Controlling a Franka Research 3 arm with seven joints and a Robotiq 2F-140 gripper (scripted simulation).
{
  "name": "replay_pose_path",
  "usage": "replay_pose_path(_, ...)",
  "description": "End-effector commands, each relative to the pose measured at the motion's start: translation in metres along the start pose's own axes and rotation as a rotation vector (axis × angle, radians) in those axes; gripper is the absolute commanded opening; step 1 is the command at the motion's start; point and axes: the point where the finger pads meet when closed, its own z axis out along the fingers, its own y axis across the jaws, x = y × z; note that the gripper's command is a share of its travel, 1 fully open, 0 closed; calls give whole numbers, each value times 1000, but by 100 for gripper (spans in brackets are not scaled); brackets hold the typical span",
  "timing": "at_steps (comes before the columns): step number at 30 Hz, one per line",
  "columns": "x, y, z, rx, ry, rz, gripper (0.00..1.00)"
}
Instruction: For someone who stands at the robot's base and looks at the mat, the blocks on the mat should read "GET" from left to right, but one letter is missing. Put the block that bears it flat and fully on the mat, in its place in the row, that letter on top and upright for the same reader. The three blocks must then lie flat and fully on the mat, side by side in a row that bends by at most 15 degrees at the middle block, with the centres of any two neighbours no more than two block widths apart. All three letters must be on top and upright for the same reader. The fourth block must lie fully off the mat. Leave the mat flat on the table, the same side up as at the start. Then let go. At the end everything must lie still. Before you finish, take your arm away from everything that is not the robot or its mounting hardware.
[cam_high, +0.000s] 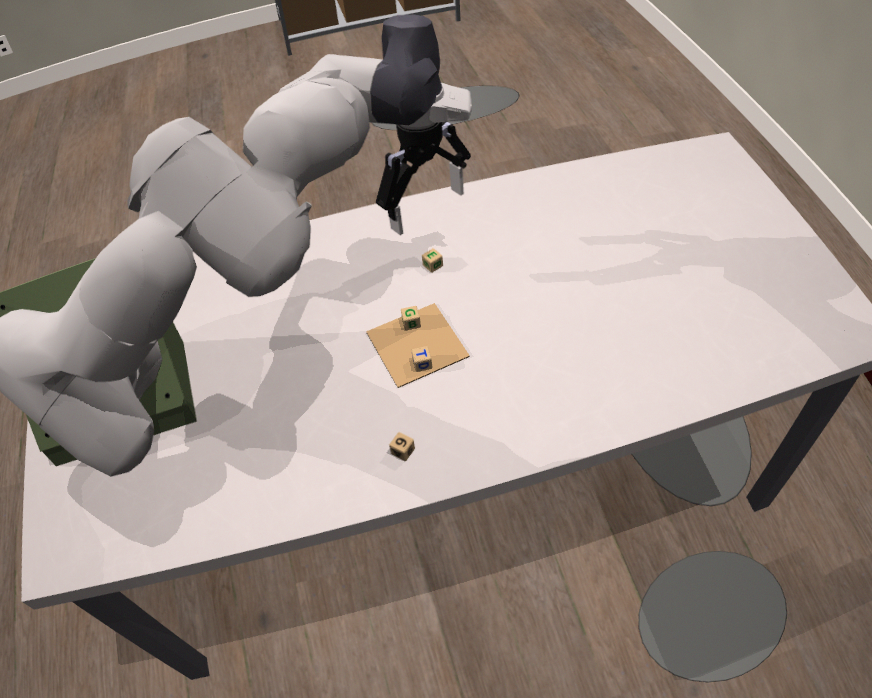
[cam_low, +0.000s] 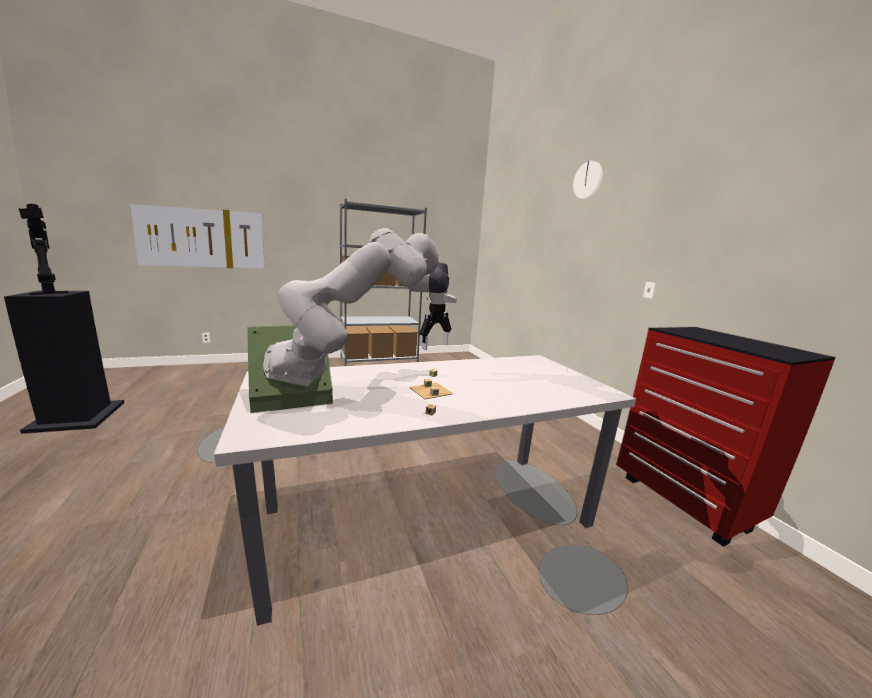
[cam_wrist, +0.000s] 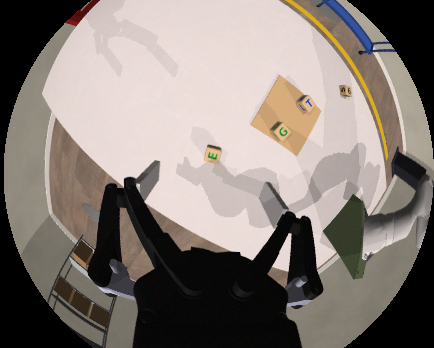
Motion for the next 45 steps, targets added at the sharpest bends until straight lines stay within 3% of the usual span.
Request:
replay_pose_path(1, 1, 1, -1, -8, -4, 62, 100)
replay_pose_path(31, 1, 1, 0, -8, -4, 37, 100)
replay_pose_path(35, 1, 1, 1, -8, -4, -108, 100)
replay_pose_path(45, 1, 1, 3, -8, -5, -252, 100)
